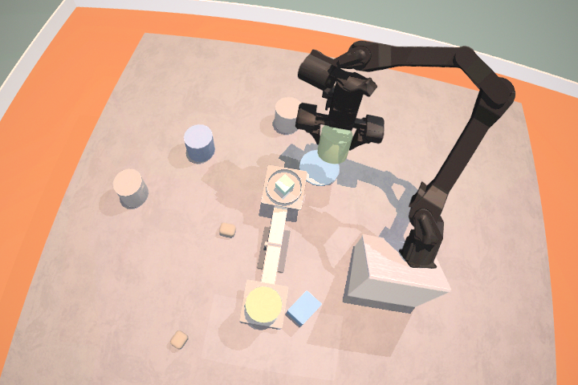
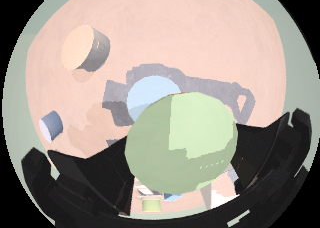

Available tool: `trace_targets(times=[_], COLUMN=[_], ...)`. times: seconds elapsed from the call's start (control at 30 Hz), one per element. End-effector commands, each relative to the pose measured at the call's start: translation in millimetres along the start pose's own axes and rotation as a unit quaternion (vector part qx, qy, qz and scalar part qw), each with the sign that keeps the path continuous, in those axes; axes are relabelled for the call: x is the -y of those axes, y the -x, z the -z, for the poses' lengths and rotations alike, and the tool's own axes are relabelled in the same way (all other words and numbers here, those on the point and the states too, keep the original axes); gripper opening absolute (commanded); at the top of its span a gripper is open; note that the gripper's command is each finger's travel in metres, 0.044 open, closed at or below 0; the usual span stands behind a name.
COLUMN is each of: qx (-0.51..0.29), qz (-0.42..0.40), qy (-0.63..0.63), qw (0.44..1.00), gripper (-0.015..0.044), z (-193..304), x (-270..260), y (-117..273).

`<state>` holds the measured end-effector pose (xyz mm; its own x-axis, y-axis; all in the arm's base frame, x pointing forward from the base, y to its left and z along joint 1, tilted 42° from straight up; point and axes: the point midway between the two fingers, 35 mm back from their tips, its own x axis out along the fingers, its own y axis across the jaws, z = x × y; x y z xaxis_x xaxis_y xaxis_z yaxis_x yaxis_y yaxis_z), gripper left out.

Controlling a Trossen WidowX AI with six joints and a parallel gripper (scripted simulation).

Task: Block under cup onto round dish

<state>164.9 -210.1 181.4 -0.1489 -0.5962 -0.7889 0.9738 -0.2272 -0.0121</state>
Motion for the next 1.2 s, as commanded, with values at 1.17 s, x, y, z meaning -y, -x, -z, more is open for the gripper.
trace_targets(times=[1.17], qx=[0.044], qz=[-0.004], qy=[0.006], qw=[0.999], gripper=[0.0000], z=[-39.7], x=[81.1], y=[-64.7])
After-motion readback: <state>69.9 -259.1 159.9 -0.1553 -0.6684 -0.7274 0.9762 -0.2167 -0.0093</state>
